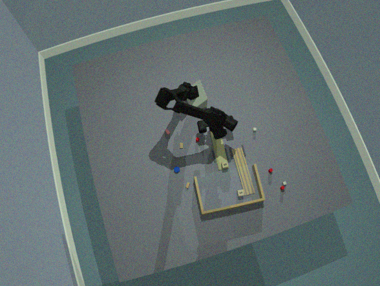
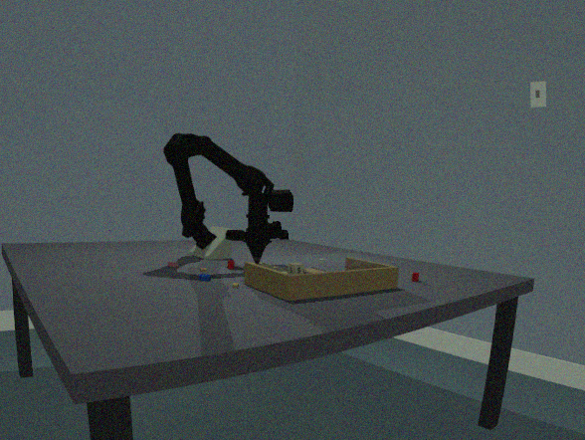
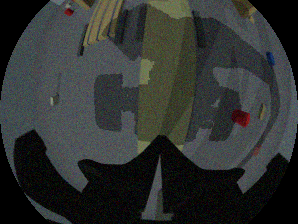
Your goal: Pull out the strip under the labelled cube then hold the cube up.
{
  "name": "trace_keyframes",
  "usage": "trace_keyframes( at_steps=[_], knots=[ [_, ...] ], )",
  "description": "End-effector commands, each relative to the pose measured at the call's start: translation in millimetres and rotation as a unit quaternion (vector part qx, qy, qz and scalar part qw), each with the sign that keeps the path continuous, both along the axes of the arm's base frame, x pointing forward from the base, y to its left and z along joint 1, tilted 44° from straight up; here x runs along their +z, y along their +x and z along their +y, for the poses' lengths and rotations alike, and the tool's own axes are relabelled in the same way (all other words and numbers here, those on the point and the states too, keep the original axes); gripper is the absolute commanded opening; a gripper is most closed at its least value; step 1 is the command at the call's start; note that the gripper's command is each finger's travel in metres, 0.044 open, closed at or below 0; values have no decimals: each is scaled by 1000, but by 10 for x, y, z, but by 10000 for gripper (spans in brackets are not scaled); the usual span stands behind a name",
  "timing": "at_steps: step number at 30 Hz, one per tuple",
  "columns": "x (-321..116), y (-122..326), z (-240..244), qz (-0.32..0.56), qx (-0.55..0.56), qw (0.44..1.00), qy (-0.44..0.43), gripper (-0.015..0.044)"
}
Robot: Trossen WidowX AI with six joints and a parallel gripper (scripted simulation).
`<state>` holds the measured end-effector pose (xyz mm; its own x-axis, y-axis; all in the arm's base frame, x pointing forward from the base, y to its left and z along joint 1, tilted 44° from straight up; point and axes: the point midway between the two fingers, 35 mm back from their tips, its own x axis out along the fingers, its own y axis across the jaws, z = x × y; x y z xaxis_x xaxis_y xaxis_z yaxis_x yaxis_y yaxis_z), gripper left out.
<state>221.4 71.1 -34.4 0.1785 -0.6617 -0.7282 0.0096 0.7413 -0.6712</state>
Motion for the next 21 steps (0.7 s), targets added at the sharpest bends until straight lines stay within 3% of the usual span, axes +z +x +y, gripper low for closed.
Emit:
trace_keyframes(
  at_steps=[1,21],
  knots=[
    [-44,-142,-69,14,-8,1000,-4,0],
    [-52,-219,-77,14,-8,1000,-4,0]
  ],
)
